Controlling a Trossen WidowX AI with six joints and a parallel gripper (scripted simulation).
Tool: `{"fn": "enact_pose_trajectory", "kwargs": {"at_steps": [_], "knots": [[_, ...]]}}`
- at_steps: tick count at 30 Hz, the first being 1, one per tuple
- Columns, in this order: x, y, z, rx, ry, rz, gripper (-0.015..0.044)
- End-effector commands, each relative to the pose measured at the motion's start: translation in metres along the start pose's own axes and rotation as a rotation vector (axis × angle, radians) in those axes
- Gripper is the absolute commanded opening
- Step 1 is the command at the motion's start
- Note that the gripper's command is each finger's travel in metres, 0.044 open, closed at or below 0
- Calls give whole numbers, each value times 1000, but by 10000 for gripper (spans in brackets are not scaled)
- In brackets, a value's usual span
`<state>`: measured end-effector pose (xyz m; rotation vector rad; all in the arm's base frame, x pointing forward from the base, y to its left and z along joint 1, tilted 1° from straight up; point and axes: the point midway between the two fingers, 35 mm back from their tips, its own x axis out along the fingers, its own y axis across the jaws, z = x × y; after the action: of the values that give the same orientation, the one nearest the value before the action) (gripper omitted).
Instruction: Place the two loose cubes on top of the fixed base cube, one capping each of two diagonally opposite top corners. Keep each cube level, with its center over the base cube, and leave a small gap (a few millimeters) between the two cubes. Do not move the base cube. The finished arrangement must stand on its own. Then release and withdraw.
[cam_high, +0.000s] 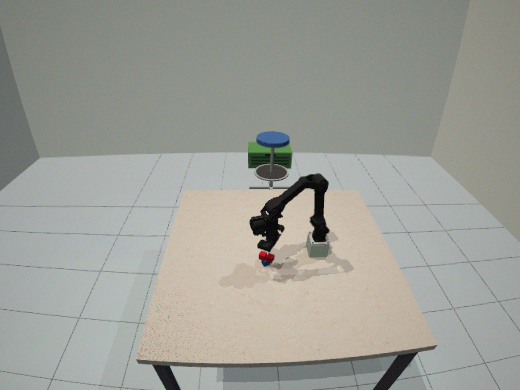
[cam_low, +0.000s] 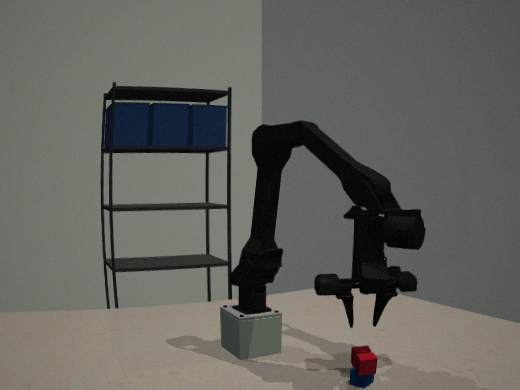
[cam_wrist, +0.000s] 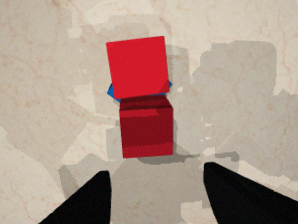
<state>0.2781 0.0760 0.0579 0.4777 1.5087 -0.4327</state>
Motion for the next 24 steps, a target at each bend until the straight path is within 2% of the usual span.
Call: {"fn": "enact_pose_trajectory", "kwargs": {"at_steps": [1, 4, 11, 12, 18, 24], "knots": [[-5, 1, 1, -3, -7, 8, 205], [-5, 1, 1, -3, -7, 8, 205], [-11, 0, 0, 0, -3, 3, 389], [-12, 0, 0, 0, -3, 3, 400], [-9, 2, -2, 0, 2, -1, 400], [-12, 57, -51, 0, 7, 4, 400]]}}
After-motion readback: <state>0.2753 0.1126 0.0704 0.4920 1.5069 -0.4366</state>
